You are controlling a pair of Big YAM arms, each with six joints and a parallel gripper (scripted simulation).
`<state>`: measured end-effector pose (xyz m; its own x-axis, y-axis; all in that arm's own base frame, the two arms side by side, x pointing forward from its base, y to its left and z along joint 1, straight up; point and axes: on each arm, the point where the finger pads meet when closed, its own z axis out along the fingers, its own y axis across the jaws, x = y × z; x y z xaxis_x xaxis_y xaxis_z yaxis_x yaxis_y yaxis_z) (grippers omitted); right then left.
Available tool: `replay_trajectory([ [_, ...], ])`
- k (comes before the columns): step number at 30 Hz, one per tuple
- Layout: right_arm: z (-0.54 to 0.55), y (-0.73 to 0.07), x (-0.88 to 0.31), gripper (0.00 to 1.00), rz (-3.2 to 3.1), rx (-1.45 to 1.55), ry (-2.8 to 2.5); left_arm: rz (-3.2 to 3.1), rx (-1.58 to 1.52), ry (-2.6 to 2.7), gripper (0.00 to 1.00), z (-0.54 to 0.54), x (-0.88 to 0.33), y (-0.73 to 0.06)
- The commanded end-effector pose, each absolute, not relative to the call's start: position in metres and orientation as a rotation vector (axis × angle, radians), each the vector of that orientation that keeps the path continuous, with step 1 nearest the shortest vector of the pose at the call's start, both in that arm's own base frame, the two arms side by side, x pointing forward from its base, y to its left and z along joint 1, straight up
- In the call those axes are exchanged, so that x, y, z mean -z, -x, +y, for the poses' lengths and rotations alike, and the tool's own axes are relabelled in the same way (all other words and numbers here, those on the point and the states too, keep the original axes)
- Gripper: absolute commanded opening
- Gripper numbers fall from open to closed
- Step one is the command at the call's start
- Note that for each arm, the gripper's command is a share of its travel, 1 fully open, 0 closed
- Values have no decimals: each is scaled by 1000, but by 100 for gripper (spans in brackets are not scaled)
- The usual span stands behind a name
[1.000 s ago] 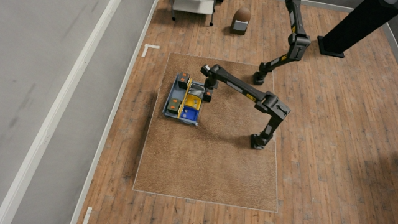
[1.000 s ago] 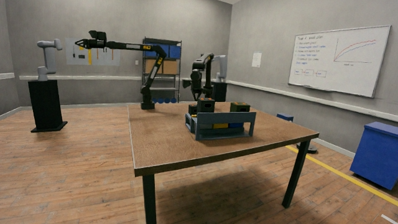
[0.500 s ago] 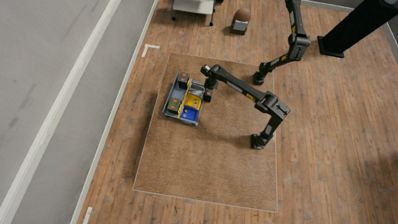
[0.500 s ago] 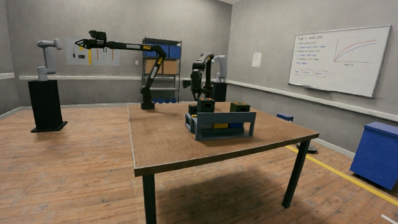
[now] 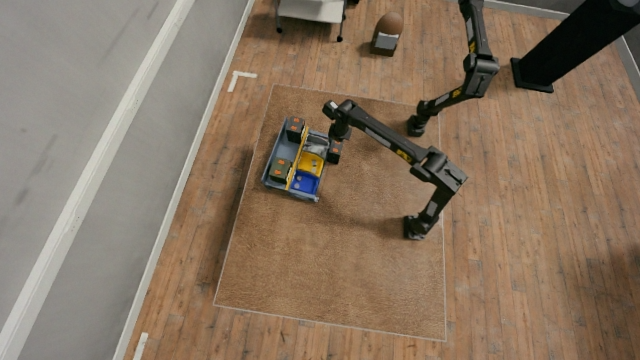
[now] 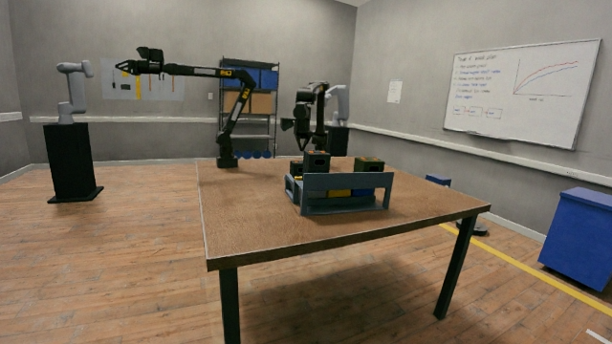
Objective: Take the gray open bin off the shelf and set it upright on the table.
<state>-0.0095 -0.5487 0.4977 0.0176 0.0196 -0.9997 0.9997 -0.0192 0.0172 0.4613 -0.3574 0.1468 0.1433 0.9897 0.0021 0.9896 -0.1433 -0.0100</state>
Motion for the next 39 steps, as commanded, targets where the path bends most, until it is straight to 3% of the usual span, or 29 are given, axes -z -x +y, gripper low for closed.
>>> replay_trajectory([
  [1,-545,14,-501,100,1197,1227,-1227,-2033,-13,2341,0,-351,-139,-462],
  [34,-545,14,-501,100,1197,1227,-1227,-2071,10,2382,0,-352,-166,-462],
  [35,-545,14,-501,100,1197,1227,-1227,-2034,-15,2346,100,-353,-138,-461],
  [39,-545,14,-501,100,1197,1227,-1227,-2035,-14,2346,100,-353,-139,-461],
])
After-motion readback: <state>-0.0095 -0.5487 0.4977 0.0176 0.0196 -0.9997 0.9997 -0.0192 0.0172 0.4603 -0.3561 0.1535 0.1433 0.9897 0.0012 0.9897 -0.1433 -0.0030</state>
